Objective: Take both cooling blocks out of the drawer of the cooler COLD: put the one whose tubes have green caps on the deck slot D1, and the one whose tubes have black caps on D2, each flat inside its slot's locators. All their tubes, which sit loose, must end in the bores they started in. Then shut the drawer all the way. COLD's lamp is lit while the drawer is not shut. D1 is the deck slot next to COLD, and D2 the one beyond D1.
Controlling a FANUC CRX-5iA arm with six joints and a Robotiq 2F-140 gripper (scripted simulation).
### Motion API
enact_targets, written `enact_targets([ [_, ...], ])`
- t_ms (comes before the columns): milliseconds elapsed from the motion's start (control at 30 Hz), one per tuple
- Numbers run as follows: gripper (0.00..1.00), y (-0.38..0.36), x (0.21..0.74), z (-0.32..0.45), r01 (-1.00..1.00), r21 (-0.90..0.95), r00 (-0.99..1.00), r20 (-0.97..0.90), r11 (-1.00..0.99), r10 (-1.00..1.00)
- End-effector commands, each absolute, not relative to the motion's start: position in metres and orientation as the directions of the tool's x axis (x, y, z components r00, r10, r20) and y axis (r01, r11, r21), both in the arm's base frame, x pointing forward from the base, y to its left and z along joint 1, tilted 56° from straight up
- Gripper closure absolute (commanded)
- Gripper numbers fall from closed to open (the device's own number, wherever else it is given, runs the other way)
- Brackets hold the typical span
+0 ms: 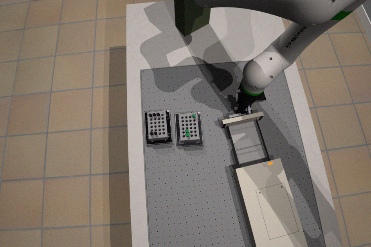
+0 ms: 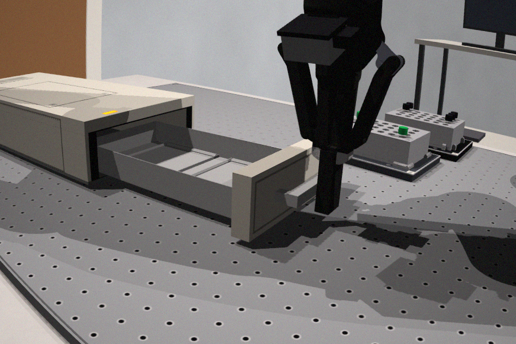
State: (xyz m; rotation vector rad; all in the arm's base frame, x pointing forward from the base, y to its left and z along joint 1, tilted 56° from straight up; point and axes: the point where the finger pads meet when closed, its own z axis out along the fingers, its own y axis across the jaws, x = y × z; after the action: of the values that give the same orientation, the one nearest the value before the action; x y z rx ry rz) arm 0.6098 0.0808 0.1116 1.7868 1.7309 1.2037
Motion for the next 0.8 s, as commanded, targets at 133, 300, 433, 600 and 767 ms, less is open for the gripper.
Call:
enact_targets([
  [133, 0.9, 0.079, 0.614, 0.117, 0.621, 0.765, -0.125, 0.314, -0.173, 0.941],
  [300, 0.9, 0.078, 0.618, 0.122, 0.621, 0.765, -0.125, 0.314, -0.173, 0.941],
  [433, 0.9, 0.077, 0.62, 0.125, 0.621, 0.765, -0.125, 0.314, -0.173, 0.941],
  [600, 0.9, 0.077, 0.623, 0.128, 0.621, 0.765, -0.125, 0.314, -0.173, 0.941],
  [767, 0.9, 0.076, 0.627, 0.133, 0.621, 0.765, -0.125, 0.314, -0.173, 0.941],
])
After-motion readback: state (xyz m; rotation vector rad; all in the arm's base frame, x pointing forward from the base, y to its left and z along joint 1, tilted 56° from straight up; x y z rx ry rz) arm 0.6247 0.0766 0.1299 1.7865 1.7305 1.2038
